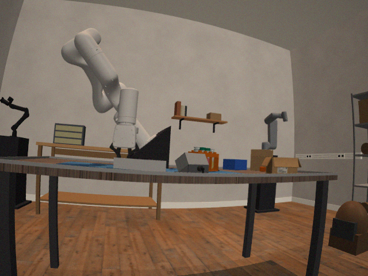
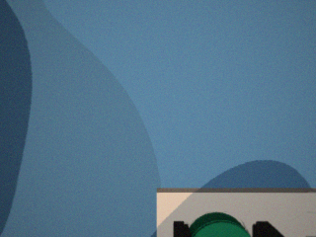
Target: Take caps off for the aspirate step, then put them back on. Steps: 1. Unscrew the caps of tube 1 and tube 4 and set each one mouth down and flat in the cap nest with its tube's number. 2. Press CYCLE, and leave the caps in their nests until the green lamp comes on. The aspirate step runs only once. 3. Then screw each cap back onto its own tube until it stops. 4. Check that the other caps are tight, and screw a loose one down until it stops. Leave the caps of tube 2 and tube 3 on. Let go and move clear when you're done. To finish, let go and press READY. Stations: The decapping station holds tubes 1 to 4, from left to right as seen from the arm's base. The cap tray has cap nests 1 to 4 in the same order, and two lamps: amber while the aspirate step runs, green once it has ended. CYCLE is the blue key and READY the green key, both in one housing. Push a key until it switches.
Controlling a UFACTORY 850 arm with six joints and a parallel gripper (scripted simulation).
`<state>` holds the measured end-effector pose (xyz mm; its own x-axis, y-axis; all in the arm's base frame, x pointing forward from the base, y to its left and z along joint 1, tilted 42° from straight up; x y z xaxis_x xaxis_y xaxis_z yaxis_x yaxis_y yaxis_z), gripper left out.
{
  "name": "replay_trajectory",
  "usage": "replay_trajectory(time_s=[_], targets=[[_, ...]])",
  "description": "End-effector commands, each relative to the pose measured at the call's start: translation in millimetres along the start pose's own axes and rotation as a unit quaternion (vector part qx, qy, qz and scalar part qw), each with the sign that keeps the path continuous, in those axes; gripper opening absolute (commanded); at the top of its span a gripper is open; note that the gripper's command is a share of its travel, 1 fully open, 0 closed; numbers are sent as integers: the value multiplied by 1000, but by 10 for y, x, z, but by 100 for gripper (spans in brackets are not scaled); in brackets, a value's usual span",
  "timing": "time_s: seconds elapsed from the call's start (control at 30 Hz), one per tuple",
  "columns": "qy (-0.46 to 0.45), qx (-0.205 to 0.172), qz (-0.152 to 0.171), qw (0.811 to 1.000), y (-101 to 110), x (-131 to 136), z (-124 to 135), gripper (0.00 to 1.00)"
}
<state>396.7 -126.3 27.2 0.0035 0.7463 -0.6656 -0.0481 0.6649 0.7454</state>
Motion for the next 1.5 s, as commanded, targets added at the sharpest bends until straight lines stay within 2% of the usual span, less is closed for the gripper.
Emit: replay_trajectory(time_s=[0.0, 0.07, 0.1, 0.57, 0.8, 0.87, 1.37, 1.47], targets=[[0, -1, 0, 1000, -5, 0, 5, 0], [0, -1, 0, 1000, -5, 1, 5, 0], [0, -1, 0, 1000, -5, 1, 5, 46], [0, -1, 0, 1000, -5, 0, 5, 46], [0, -1, 0, 1000, 345, 1, 5, 46], [0, -1, 0, 1000, 345, 1, 5, 46], [0, -1, 0, 1000, 1096, 1, 5, 46], [0, -1, 0, 1000, 1145, 1, 5, 46]])
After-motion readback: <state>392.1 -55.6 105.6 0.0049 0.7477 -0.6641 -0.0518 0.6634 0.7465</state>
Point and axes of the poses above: the point where the finger pads meet when closed, its own y axis back along the fingers, its own x axis across the jaws, z = x × y, the point moved 1 cm from there along y, back along the fingers, and after that the axes turned 10 degrees about y, right-handed, at the moved point
